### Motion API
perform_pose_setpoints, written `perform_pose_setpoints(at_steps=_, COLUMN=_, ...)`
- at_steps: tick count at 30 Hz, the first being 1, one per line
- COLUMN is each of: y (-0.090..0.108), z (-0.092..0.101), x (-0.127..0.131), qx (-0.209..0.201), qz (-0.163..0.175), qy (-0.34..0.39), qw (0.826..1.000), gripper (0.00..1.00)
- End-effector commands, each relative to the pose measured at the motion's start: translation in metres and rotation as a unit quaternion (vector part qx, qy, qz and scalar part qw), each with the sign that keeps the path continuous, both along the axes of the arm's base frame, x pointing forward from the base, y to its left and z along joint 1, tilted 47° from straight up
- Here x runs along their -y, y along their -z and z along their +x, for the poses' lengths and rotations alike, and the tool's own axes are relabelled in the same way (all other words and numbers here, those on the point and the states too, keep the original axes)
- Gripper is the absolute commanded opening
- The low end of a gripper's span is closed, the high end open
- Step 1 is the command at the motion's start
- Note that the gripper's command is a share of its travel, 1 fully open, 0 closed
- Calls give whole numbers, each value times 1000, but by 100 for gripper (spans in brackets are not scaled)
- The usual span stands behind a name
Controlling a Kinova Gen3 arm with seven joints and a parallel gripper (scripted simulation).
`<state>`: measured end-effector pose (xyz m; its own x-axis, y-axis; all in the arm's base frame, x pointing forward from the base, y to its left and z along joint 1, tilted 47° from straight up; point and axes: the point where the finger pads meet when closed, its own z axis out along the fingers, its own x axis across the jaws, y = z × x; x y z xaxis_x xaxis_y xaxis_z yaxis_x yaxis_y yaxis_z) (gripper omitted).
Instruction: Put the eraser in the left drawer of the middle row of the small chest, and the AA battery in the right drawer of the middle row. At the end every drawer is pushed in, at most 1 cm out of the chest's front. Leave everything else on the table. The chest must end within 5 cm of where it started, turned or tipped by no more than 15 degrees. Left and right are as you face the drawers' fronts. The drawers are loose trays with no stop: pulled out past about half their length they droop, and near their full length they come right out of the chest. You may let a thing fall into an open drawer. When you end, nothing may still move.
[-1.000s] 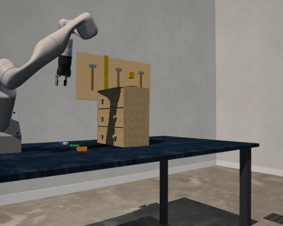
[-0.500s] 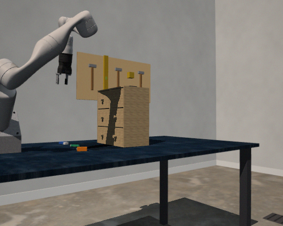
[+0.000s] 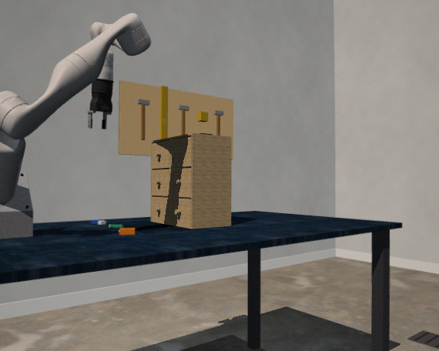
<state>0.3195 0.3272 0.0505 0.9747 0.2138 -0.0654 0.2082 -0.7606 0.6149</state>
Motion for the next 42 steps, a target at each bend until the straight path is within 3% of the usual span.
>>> perform_pose_setpoints(at_steps=1, y=-2, z=0, x=-1, qx=1, qz=2, qy=-1, qw=1000, gripper=100)
perform_pose_setpoints(at_steps=12, y=-19, z=-3, x=8, qx=10, qz=-17, qy=9, qw=1000, gripper=100)
perform_pose_setpoints(at_steps=42, y=-43, z=-7, x=19, qx=22, qz=-40, qy=24, qw=999, gripper=100)
